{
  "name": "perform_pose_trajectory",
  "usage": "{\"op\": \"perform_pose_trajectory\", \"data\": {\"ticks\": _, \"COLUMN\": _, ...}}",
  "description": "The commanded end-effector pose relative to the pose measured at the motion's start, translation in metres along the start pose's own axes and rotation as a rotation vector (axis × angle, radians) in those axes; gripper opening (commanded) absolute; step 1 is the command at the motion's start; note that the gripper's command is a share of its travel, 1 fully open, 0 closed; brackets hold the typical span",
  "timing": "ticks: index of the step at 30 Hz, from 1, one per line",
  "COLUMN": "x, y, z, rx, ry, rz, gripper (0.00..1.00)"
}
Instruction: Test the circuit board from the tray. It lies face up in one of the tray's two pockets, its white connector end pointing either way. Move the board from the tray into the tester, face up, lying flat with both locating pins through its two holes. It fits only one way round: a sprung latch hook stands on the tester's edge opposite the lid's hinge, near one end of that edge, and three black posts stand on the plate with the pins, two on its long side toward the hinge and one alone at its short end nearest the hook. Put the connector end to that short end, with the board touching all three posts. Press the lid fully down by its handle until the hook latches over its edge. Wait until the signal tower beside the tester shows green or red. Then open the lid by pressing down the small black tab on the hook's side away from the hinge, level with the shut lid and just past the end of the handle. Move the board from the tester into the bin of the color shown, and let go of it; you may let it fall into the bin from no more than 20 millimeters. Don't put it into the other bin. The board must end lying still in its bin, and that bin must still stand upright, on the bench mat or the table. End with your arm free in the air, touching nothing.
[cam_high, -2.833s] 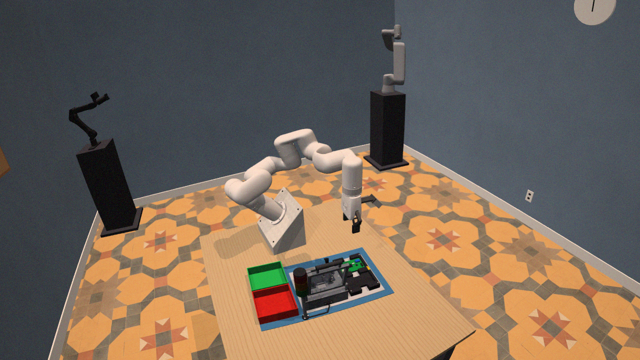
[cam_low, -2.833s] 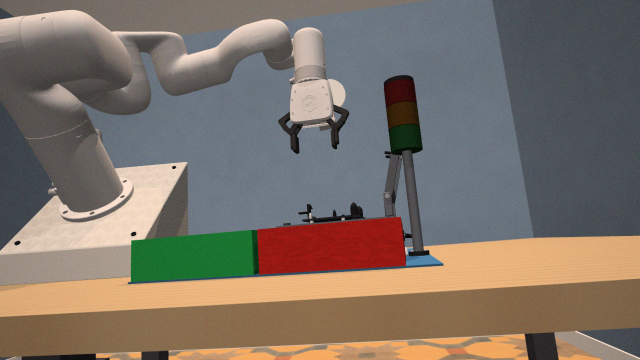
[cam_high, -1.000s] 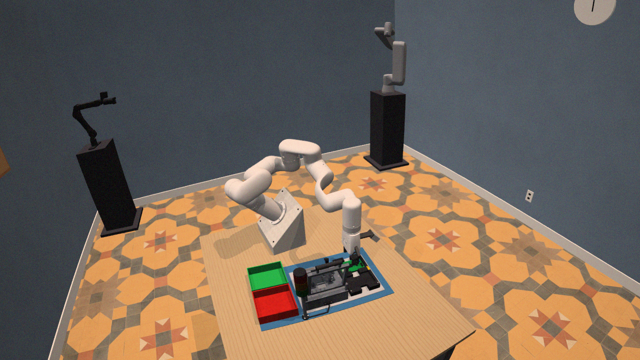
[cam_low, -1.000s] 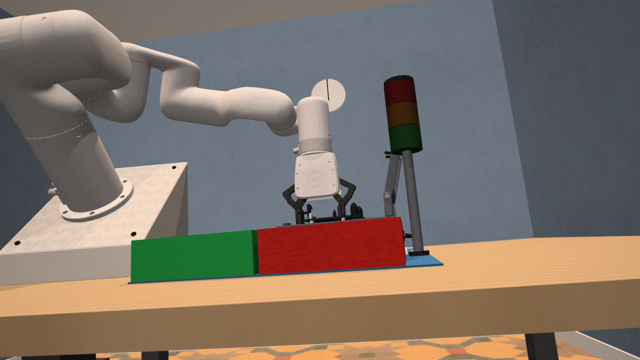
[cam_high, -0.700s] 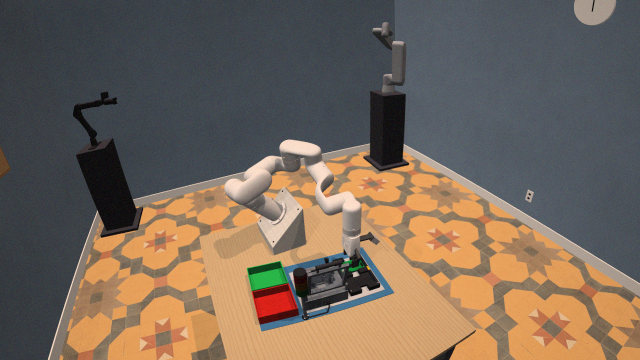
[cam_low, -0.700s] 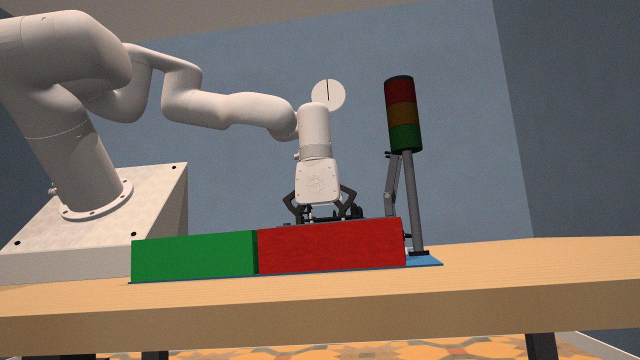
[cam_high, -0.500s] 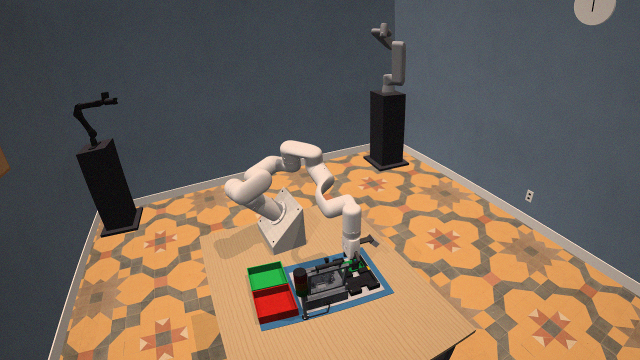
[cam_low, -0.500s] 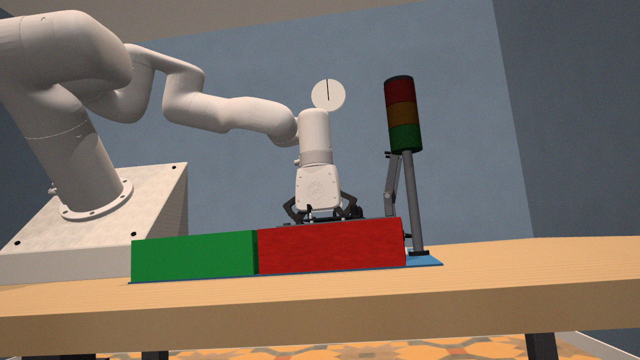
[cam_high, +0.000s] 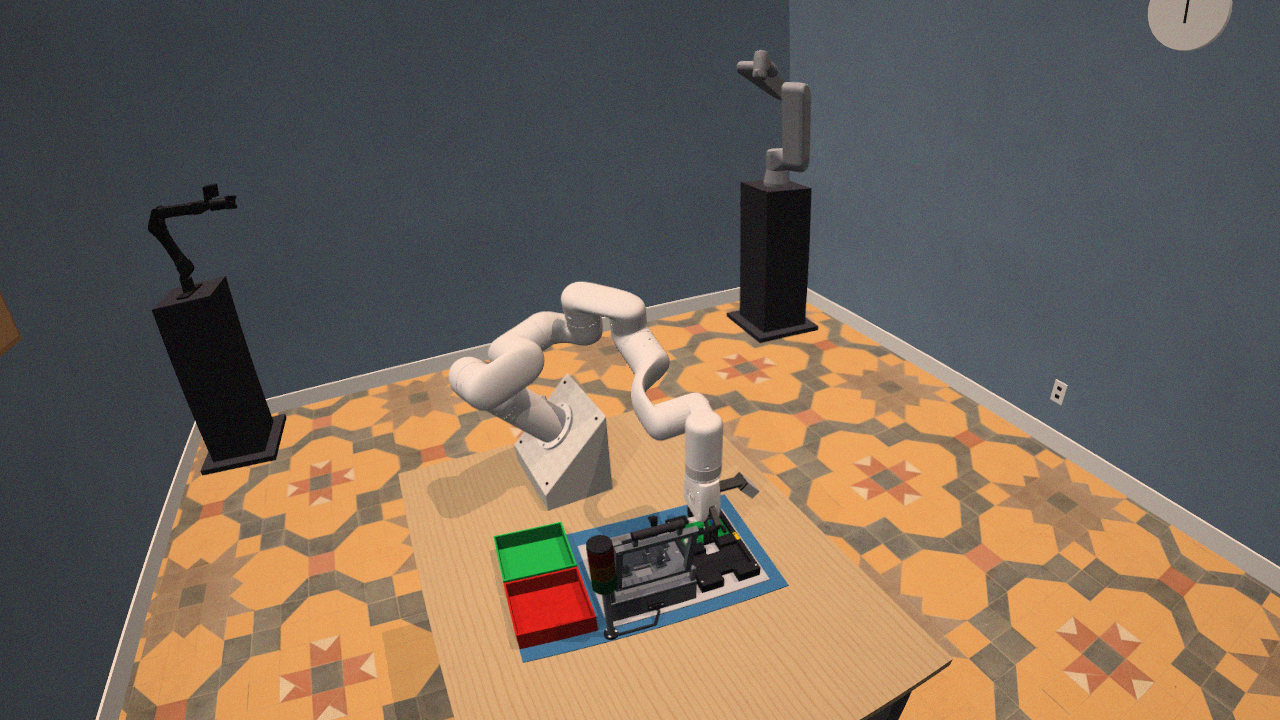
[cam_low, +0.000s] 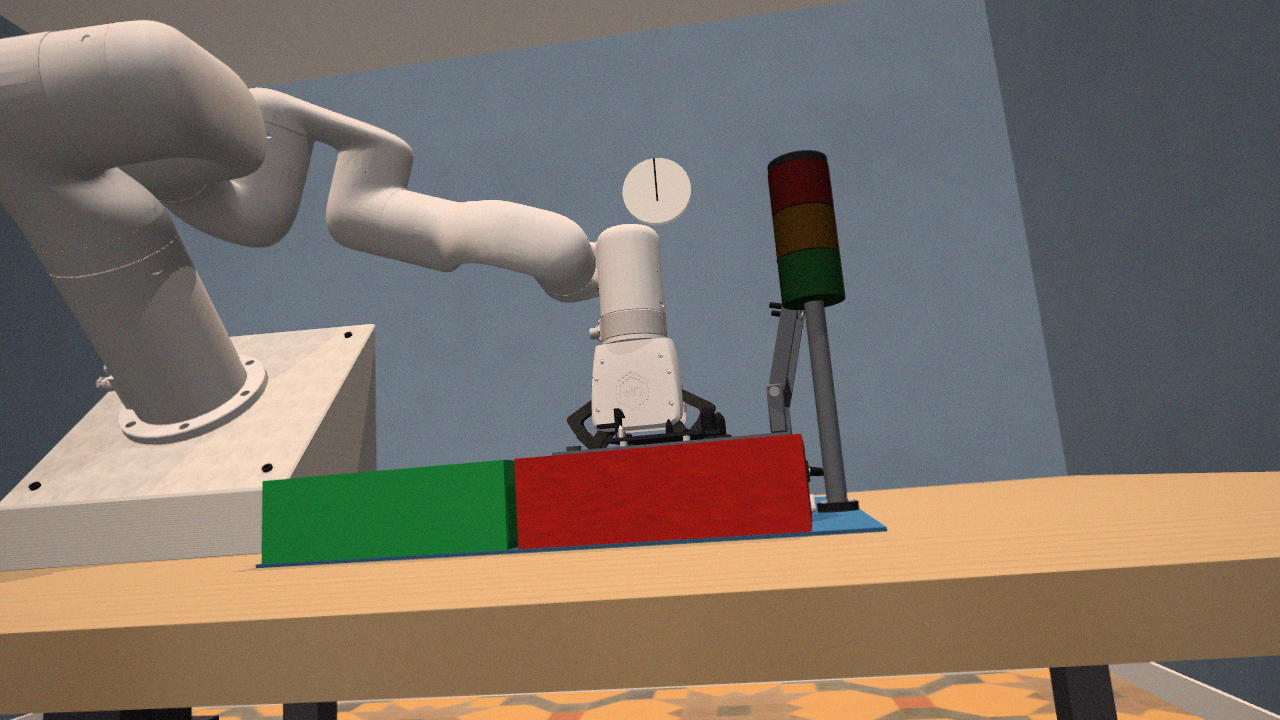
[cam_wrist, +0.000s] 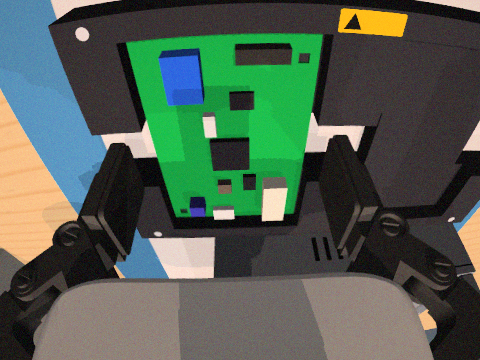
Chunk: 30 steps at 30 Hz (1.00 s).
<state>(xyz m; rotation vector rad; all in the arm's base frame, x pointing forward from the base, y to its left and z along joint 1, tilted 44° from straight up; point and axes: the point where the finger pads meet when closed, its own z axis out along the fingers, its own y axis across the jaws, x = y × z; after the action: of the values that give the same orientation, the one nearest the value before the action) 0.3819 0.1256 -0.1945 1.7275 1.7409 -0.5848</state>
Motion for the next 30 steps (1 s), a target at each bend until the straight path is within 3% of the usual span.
{"op": "perform_pose_trajectory", "data": {"ticks": 1, "x": 0.001, "y": 0.001, "z": -0.001, "rx": -0.004, "ry": 0.002, "rz": 0.000, "gripper": 1.00}}
{"op": "perform_pose_trajectory", "data": {"ticks": 30, "x": 0.001, "y": 0.001, "z": 0.013, "rx": -0.004, "ry": 0.002, "rz": 0.000, "gripper": 1.00}}
